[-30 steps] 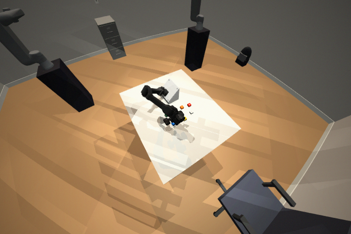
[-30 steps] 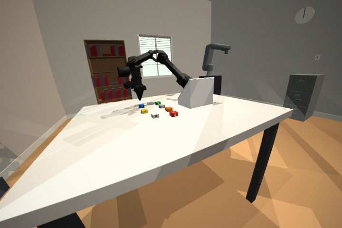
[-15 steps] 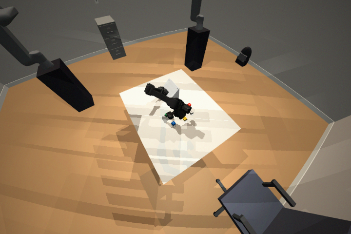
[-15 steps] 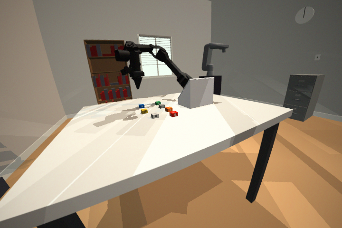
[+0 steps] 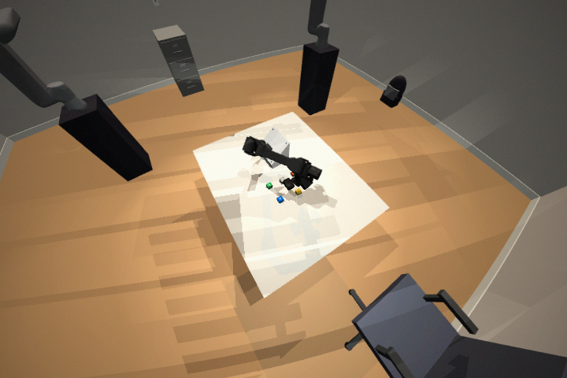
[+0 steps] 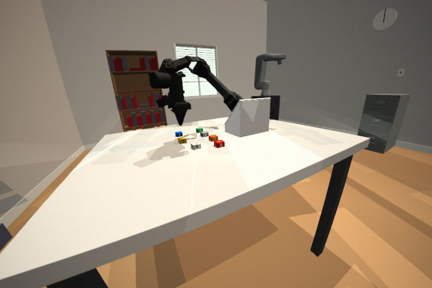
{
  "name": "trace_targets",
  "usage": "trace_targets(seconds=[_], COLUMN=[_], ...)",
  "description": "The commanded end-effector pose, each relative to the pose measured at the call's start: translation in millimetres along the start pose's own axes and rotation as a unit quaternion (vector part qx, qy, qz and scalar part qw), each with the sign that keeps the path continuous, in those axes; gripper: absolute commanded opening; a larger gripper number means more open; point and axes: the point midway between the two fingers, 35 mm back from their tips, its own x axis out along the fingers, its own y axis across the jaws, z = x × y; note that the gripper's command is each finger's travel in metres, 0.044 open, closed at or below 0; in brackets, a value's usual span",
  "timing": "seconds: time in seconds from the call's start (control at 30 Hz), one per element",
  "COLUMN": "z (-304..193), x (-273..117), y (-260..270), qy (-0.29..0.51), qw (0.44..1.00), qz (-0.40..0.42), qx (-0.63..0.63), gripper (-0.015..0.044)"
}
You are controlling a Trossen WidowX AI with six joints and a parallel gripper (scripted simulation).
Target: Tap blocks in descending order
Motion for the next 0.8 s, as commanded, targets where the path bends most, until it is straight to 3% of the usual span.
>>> trace_targets(seconds=[0.0, 0.77], z=[-5, -5], x=[33, 62], y=[-1, -2], qy=[0.005, 0.004], qw=[1.0, 1.0], qz=[-0.006, -0.006], qx=[-0.003, -0.003], gripper=[0.002, 0.002])
